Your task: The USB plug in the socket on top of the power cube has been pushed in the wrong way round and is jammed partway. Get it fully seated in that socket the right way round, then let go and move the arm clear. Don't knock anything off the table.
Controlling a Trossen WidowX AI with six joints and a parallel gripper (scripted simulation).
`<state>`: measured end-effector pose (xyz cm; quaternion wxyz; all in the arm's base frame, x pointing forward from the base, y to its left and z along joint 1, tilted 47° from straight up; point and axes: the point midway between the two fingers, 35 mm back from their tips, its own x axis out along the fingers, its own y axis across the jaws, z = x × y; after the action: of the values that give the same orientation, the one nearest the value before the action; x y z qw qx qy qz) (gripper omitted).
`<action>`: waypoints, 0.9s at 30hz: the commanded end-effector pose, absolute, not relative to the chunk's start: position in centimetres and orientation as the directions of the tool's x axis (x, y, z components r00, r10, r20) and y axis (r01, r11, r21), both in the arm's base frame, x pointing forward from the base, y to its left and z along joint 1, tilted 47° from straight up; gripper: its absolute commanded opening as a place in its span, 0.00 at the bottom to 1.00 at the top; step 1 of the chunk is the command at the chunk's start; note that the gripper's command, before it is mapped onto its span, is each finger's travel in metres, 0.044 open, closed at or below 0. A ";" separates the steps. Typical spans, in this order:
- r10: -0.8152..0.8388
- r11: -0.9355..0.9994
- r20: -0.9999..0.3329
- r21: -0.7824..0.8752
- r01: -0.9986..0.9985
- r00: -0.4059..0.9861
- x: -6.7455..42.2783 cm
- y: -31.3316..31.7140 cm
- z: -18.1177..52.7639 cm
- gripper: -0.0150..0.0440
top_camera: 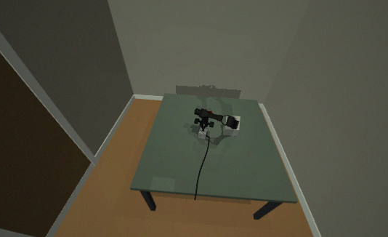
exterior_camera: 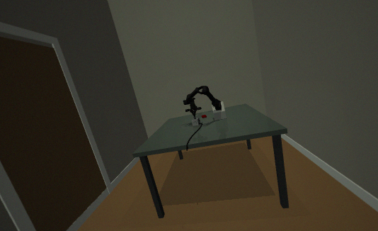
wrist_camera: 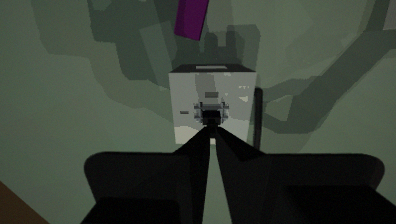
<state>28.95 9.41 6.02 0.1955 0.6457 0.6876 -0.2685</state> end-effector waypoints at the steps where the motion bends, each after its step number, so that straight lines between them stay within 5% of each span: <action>1: 0.786 0.020 -0.611 -0.121 0.992 -0.090 28.9 9.5 5.9 0.25; 27: 0.786 0.020 -0.611 -0.121 0.992 -0.090 28.9 9.7 5.7 0.25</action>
<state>29.00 9.45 5.90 0.1941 0.6479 0.6858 -0.2687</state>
